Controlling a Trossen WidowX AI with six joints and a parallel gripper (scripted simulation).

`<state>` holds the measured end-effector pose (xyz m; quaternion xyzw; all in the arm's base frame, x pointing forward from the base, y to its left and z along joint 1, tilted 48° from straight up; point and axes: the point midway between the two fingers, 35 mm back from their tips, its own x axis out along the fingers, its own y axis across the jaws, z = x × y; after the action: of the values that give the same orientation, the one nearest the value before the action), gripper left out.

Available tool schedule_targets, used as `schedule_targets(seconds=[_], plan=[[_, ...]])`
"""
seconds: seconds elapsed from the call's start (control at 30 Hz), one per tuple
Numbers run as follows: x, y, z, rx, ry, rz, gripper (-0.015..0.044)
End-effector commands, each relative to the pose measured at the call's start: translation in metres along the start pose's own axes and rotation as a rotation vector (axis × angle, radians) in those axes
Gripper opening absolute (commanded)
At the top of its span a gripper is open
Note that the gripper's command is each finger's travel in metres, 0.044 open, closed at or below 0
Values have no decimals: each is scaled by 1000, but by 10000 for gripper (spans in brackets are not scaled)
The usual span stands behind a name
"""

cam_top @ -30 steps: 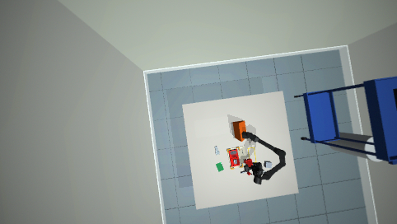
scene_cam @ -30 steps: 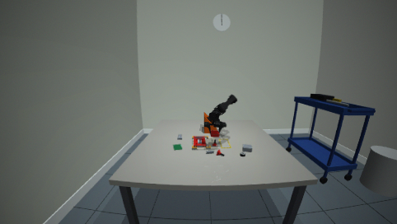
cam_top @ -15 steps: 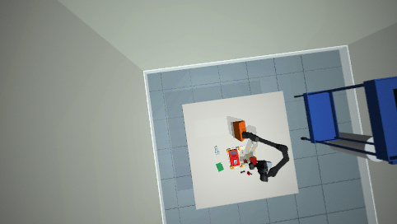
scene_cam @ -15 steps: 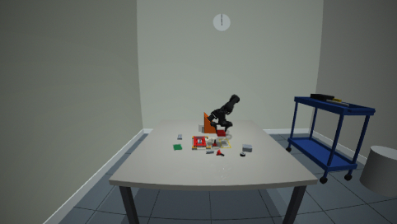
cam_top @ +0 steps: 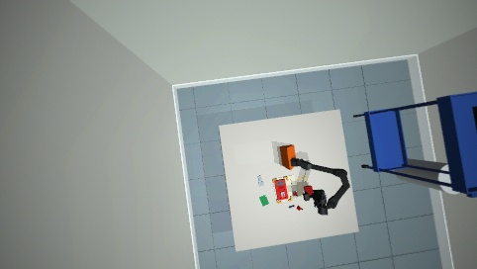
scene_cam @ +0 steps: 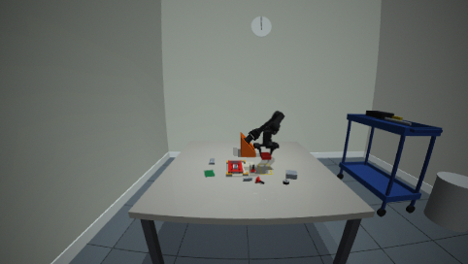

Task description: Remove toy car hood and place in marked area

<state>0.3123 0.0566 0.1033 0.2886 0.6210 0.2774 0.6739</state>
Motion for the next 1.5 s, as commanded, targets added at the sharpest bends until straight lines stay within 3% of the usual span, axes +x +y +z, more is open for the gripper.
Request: schedule_targets(seconds=[0.0,1.47], plan=[[1,3,-3,4,0,3,0],[30,2,-1,4,0,0,0]])
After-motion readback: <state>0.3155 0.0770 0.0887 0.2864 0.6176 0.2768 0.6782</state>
